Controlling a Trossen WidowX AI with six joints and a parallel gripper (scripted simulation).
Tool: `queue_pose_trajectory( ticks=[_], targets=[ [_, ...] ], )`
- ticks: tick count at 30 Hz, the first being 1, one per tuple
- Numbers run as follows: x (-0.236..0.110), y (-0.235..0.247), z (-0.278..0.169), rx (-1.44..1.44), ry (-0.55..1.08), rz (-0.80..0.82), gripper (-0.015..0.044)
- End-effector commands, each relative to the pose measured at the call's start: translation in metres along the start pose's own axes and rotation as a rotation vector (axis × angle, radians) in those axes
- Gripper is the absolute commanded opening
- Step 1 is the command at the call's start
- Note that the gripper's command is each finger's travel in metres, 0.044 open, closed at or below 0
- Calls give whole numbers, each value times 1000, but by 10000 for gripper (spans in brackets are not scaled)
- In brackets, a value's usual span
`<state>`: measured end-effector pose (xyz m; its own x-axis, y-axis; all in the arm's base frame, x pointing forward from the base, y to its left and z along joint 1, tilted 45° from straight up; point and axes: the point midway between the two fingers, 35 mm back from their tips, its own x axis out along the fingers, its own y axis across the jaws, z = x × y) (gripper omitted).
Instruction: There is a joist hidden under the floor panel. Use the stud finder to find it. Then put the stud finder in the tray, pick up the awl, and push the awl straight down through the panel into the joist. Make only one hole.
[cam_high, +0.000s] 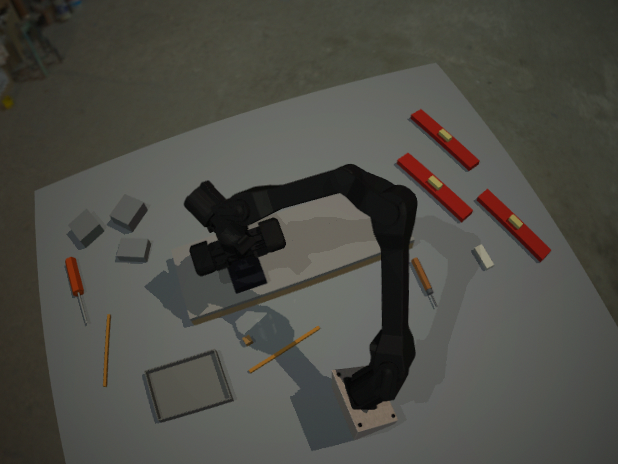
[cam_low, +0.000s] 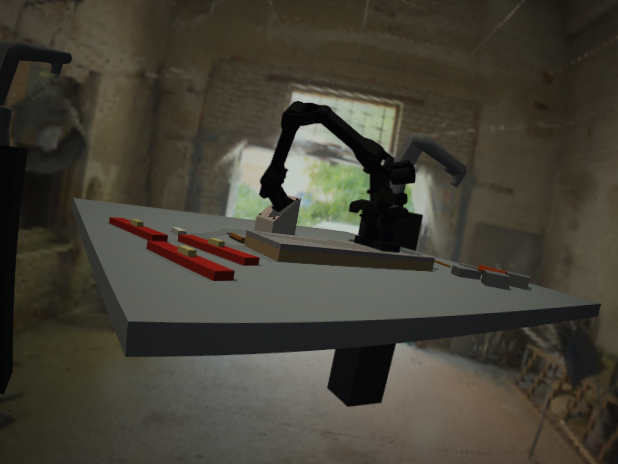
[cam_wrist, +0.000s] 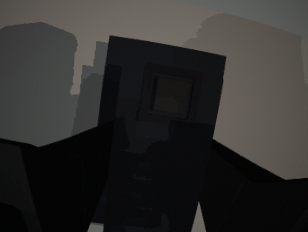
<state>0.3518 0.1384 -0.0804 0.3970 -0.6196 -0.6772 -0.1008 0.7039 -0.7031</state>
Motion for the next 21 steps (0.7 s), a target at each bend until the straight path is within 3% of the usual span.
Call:
queue_pose_trajectory(
  ticks=[1,21],
  targets=[
    [-1,16,0,2,2,6,0],
    [-2,85,0,4,1,10,0]
  ],
)
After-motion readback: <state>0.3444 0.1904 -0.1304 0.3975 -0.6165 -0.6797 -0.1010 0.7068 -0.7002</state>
